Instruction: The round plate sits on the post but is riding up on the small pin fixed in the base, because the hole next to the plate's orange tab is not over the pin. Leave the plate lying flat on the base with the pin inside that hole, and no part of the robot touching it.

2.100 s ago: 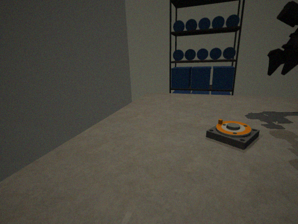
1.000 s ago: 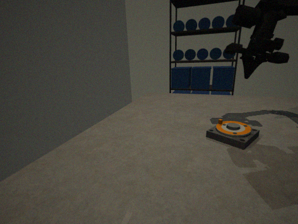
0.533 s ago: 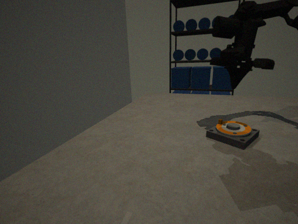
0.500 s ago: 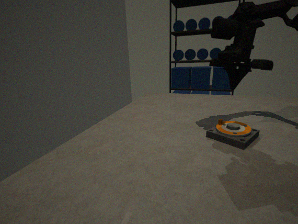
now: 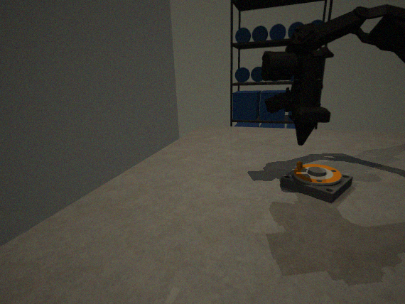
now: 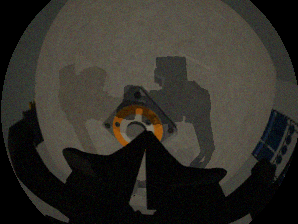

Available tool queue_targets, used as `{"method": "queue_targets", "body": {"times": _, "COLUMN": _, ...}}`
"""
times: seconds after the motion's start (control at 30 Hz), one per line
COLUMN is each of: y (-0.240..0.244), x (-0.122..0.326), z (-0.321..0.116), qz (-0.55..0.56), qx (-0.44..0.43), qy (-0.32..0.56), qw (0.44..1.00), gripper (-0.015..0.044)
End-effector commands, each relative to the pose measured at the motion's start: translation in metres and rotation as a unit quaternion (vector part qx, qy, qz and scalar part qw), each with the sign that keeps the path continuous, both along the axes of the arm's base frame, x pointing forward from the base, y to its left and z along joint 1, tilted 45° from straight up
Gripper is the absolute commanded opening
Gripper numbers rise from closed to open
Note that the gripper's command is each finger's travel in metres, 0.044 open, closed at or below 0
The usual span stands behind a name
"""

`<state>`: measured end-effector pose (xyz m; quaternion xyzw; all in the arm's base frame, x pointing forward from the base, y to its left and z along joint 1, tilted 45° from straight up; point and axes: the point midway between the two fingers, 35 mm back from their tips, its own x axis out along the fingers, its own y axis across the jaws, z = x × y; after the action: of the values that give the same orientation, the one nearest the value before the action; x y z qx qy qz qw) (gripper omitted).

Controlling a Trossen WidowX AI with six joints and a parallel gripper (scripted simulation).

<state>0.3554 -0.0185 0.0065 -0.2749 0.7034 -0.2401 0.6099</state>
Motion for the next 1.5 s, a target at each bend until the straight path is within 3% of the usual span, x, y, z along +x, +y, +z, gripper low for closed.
{"method": "queue_targets", "body": {"times": 0.0, "y": -0.003, "x": 0.008, "z": -0.012, "qz": -0.057, "qx": -0.017, "qy": -0.051, "qw": 0.997, "gripper": 0.0}}
{"method": "queue_targets", "body": {"times": 0.63, "y": -0.038, "x": 0.002, "z": -0.044, "qz": -0.057, "qx": -0.018, "qy": -0.051, "qw": 0.997, "gripper": 0.0}}
{"method": "queue_targets", "body": {"times": 1.47, "y": -0.055, "x": -0.013, "z": -0.028, "qz": -0.057, "qx": -0.018, "qy": -0.05, "qw": 0.997, "gripper": 0.0}}
